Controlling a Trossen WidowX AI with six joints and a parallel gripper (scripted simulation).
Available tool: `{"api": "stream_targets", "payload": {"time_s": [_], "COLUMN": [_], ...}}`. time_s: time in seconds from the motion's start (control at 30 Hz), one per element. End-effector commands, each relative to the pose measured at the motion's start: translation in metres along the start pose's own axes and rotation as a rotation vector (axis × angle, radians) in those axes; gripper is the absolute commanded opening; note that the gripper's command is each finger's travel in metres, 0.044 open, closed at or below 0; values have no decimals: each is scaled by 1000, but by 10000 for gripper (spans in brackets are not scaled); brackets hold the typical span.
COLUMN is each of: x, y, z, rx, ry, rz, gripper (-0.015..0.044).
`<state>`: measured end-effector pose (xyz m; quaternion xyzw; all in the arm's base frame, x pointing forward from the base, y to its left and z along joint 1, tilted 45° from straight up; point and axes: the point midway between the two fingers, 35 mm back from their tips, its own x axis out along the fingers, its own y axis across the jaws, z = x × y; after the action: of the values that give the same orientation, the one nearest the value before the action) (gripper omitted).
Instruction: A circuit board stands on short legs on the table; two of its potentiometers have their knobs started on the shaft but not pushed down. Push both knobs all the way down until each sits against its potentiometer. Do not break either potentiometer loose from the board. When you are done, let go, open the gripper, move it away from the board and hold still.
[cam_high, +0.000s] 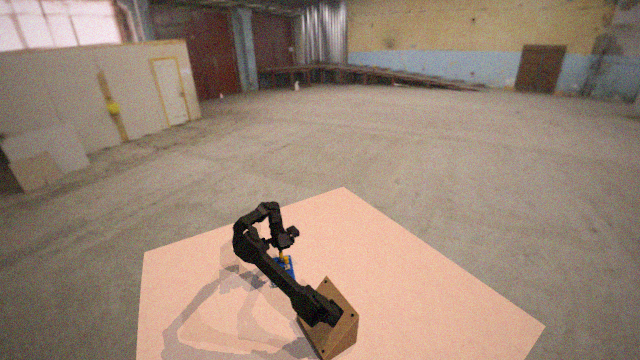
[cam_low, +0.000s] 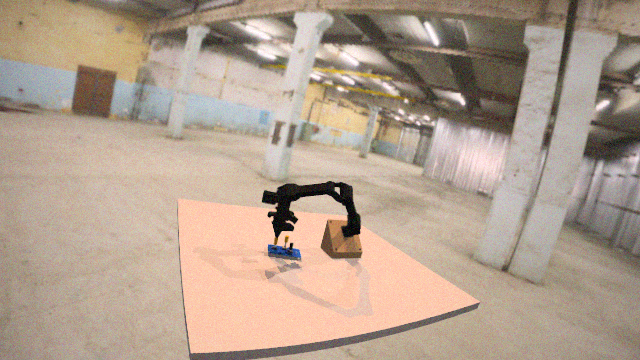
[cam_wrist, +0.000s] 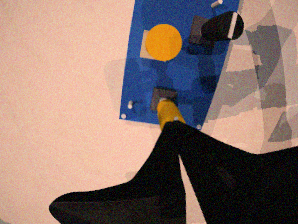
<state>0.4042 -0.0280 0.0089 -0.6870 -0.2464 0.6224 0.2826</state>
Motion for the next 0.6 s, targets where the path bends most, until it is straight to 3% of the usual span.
{"api": "stream_targets", "payload": {"time_s": [0.0, 0.57], "x": [10, 16], "y": [-3, -3], "z": [-2, -2], "rx": [-15, -15], "ry": [-6, -6], "rz": [-2, -2], "gripper": [0, 0]}}
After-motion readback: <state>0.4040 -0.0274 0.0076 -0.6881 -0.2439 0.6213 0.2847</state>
